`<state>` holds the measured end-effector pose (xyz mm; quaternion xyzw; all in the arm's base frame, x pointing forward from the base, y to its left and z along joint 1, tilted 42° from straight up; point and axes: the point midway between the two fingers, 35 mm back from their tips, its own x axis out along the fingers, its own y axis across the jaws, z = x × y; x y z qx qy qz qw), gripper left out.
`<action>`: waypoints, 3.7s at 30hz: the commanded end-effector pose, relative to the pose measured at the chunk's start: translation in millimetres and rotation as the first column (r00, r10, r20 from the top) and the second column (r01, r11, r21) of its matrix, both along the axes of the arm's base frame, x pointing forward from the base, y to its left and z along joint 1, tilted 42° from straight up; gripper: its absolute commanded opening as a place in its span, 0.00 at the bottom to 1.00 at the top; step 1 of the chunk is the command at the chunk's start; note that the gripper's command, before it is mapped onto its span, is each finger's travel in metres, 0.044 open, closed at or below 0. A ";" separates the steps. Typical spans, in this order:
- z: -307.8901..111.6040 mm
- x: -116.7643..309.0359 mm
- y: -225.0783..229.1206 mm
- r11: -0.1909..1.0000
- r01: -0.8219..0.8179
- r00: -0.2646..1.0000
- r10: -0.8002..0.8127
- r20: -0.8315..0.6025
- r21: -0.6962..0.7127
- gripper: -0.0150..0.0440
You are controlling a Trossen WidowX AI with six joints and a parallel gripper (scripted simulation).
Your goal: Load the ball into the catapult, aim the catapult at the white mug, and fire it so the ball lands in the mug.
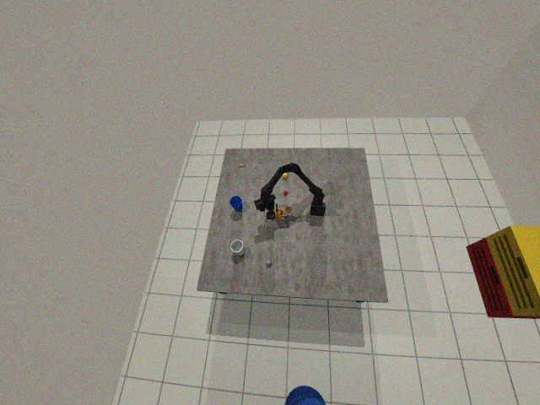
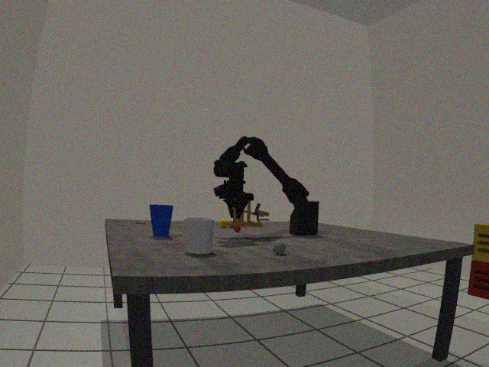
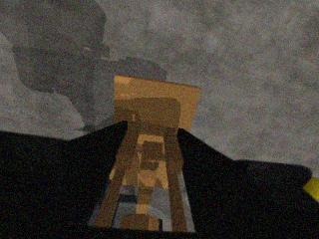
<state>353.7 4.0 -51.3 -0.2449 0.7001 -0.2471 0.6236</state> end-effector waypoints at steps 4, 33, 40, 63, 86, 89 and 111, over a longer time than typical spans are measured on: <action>-39.8 4.9 56.5 0.984 -0.172 0.975 0.177 -0.134 0.049 0.25; -99.9 -3.1 92.5 0.951 -0.295 0.921 0.308 -0.239 0.089 0.25; -108.6 -4.2 85.0 0.951 -0.295 0.921 0.308 -0.239 0.088 0.25; -118.0 -6.3 75.9 0.955 -0.282 0.924 0.296 -0.243 0.088 0.61; -48.3 -0.4 136.2 0.951 -0.295 0.920 0.309 -0.242 0.092 1.00; -45.5 -0.9 137.6 0.951 -0.295 0.920 0.309 -0.239 0.092 1.00; -94.3 -6.0 96.4 0.951 -0.296 0.921 0.309 -0.239 0.089 1.00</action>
